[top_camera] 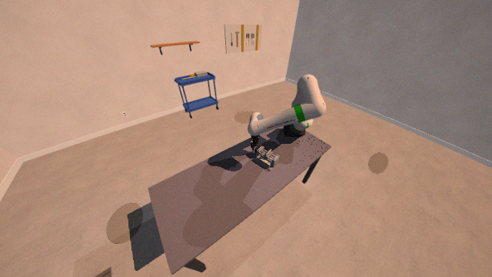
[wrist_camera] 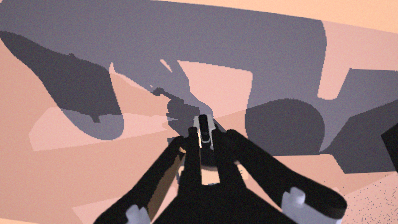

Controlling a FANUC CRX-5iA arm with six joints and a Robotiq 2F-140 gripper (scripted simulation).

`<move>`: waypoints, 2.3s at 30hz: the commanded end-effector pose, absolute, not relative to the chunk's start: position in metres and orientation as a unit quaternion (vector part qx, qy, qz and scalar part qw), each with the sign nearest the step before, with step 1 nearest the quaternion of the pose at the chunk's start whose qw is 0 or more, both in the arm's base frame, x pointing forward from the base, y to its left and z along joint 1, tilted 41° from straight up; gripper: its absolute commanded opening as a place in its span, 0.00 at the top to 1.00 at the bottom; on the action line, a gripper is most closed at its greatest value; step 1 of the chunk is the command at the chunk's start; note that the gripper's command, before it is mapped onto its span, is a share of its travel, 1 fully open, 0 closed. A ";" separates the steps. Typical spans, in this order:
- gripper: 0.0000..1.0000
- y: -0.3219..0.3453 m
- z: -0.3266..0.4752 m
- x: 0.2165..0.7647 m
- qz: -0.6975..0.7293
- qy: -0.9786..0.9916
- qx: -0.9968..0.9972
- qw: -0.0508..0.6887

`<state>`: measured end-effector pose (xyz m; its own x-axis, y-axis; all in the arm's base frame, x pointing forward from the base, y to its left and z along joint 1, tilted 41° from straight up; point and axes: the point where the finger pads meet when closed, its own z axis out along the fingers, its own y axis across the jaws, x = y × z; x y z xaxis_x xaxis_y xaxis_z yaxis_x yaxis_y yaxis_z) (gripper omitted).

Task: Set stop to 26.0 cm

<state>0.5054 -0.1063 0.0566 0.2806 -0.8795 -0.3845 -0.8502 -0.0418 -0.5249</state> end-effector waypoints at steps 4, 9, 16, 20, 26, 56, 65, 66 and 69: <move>0.96 -0.108 0.063 0.509 -0.021 0.599 -0.721 0.346; 0.96 -0.110 0.067 0.510 -0.021 0.599 -0.721 0.346; 0.96 -0.114 0.077 0.510 -0.021 0.599 -0.721 0.346; 0.96 -0.117 0.082 0.508 -0.021 0.599 -0.721 0.346; 0.96 -0.119 0.087 0.506 -0.021 0.599 -0.721 0.346; 0.96 -0.134 0.095 0.473 -0.021 0.599 -0.721 0.346; 0.96 -0.134 0.089 0.464 -0.021 0.599 -0.721 0.346; 0.96 -0.134 0.088 0.462 -0.021 0.599 -0.721 0.346; 0.96 -0.134 0.085 0.459 -0.021 0.599 -0.721 0.346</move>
